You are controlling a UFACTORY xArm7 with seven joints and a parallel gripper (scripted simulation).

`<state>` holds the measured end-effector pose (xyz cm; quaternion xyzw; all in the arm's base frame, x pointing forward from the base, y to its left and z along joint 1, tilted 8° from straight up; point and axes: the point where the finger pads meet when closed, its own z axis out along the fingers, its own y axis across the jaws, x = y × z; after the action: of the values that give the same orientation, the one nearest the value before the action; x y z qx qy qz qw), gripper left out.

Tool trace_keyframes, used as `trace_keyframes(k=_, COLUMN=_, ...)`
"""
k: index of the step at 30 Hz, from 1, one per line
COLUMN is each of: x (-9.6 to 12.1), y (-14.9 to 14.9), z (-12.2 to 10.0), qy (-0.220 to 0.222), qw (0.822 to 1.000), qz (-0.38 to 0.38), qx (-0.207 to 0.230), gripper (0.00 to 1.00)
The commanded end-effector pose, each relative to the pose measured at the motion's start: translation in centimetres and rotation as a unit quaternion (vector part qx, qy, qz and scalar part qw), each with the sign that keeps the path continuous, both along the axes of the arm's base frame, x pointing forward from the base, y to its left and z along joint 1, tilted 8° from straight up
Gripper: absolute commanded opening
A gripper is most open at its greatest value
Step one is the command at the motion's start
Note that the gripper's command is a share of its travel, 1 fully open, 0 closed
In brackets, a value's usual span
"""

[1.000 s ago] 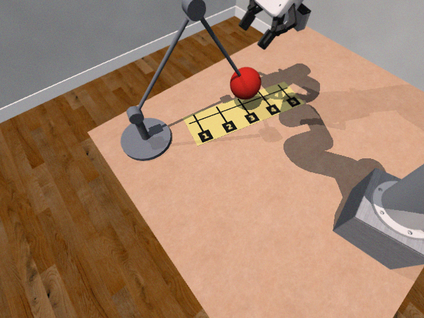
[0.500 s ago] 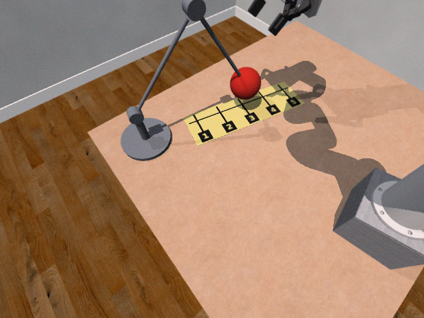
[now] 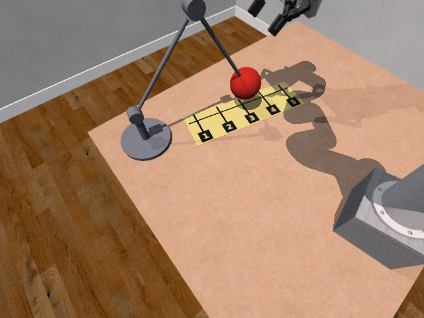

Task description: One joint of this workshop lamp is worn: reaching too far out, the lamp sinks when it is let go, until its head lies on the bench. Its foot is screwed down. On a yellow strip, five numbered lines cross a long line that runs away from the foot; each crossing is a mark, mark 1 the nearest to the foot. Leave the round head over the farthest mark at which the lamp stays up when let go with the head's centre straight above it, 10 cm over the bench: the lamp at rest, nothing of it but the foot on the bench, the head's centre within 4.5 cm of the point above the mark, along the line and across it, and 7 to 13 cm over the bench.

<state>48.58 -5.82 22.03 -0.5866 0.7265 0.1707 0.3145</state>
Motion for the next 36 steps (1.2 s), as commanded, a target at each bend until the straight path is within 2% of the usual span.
trace_keyframes(k=1, x=0.05, y=-0.08, z=0.16, qy=-0.002, qw=1.000, qz=0.000, qx=-0.001, gripper=1.00)
trace_keyframes(k=30, x=0.04, y=-0.08, z=0.16, qy=-0.002, qw=1.000, qz=0.000, qx=-0.001, gripper=1.00)
trace_keyframes(k=36, x=0.16, y=0.87, z=0.57, qy=0.009, qw=0.999, qz=-0.005, qx=-0.037, gripper=1.00)
